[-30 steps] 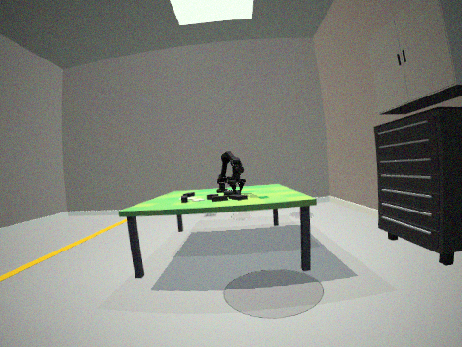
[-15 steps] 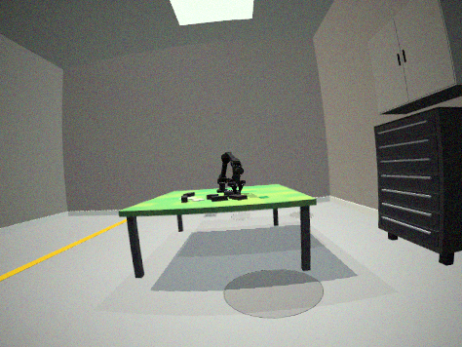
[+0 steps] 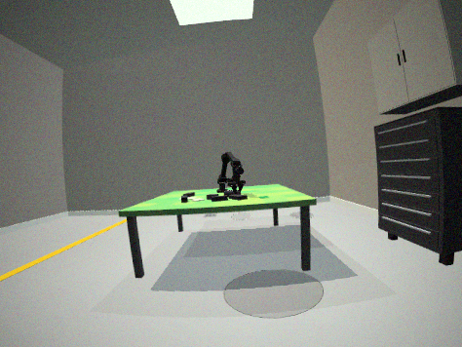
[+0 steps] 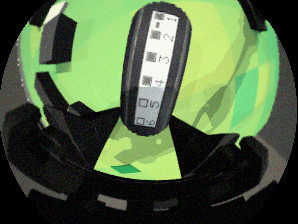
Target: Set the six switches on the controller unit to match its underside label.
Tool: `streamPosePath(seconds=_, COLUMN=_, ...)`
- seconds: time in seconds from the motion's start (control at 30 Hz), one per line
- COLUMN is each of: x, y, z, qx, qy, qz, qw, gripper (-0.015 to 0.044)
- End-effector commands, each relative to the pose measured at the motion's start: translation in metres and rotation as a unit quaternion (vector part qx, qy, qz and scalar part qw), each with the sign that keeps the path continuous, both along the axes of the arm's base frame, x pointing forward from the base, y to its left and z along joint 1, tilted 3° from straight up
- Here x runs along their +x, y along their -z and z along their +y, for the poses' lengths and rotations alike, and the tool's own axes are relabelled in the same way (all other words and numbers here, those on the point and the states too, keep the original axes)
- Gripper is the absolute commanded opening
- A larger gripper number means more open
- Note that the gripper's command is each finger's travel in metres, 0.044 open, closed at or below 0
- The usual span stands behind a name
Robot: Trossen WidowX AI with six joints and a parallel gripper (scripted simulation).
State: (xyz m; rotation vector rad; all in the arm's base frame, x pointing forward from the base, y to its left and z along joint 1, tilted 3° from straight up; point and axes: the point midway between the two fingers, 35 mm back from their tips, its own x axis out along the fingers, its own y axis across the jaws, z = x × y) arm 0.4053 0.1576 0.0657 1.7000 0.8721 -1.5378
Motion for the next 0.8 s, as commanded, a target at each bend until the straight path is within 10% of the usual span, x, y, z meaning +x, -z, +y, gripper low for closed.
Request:
streamPosePath(seconds=0.0, x=-0.001, y=-0.004, z=-0.001, qx=0.001, qy=0.002, qz=0.000, qw=1.000, gripper=0.0336)
streamPosePath(seconds=0.77, x=-0.004, y=-0.017, z=-0.005, qx=0.001, qy=0.002, qz=0.000, qw=1.000, gripper=0.0336)
